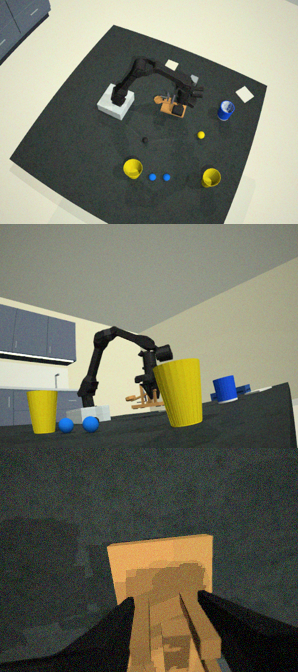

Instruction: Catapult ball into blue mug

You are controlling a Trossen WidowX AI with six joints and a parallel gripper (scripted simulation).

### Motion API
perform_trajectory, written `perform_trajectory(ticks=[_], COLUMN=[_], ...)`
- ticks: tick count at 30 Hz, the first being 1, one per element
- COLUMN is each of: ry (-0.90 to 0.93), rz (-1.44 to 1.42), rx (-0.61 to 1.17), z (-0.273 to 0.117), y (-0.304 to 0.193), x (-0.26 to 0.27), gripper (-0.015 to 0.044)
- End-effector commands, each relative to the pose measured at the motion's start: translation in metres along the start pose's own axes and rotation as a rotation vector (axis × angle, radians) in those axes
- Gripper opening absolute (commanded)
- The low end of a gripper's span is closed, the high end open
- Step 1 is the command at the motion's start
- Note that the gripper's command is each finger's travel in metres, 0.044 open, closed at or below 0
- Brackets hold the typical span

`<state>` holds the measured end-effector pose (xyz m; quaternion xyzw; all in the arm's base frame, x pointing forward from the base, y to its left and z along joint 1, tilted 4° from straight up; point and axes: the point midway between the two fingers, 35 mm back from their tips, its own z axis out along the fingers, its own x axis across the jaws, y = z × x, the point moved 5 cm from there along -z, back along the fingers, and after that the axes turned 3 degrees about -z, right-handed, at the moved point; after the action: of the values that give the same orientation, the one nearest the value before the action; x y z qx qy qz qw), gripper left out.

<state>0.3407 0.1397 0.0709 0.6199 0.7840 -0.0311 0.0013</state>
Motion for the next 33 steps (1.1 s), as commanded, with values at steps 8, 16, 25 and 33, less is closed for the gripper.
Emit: perform_trajectory(ticks=[8, 16, 25, 33], ry=[0.010, 0.010, 0.010, 0.010], rz=[-0.251, -0.251, -0.251, -0.252], rx=[-0.021, -0.021, -0.021, -0.021], z=[-0.007, -0.001, 0.013, 0.027], y=[0.008, 0.008, 0.009, 0.009], x=[0.019, 0.019, 0.020, 0.021], gripper=[0.0000, 0.0000, 0.0000, 0.0000])
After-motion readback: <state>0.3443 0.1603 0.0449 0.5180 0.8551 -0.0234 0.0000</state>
